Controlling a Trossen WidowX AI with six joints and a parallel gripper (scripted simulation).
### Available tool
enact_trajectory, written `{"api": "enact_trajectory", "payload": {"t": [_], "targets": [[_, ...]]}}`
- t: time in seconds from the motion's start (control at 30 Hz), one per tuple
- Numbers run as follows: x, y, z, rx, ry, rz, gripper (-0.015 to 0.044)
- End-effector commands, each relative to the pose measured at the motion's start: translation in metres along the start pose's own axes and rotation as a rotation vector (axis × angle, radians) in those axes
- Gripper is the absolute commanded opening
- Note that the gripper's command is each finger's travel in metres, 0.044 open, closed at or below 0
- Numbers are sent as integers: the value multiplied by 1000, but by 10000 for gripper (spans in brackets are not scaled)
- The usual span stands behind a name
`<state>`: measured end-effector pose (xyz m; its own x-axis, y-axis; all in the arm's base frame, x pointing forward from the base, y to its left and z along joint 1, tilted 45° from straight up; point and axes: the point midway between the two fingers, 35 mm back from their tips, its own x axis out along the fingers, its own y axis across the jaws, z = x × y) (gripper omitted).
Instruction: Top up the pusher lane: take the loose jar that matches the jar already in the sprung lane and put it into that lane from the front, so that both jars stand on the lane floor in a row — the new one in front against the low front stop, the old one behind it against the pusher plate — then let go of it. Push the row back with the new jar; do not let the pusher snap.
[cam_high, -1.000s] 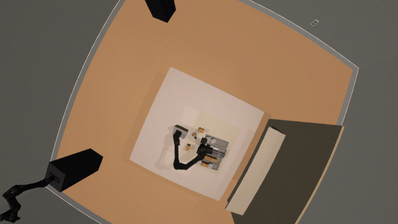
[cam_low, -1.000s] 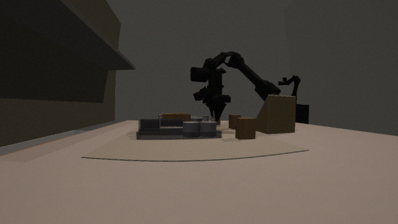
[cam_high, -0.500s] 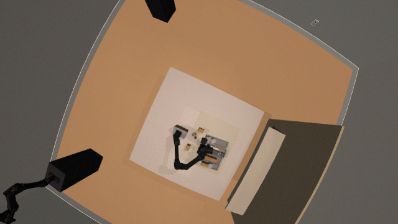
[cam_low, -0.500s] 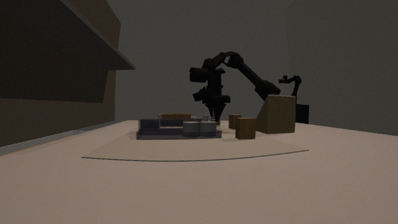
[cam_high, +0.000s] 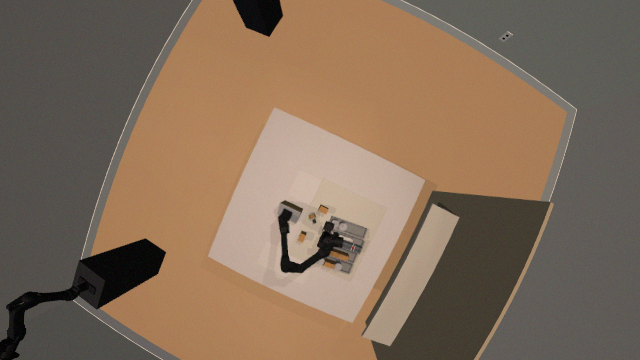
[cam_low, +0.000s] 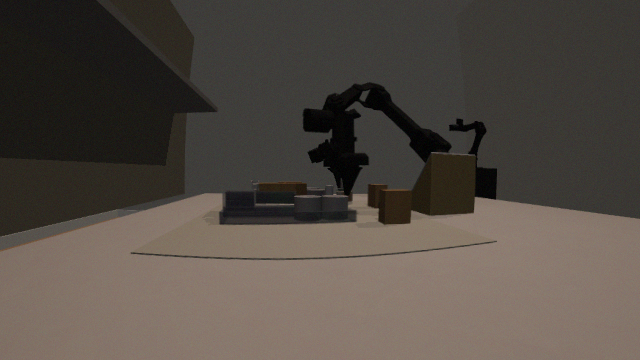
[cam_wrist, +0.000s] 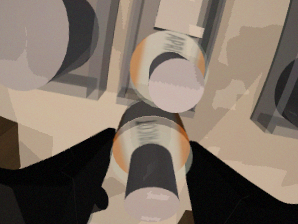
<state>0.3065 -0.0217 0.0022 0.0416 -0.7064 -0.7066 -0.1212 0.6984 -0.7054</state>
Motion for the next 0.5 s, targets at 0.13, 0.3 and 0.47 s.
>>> {"api": "enact_trajectory", "payload": {"t": [0.13, 0.3, 0.47], "targets": [[-2, -2, 12, 16, -22, -2, 0], [-3, -2, 14, 16, -22, -2, 0], [-3, -2, 16, 16, -22, -2, 0]]}}
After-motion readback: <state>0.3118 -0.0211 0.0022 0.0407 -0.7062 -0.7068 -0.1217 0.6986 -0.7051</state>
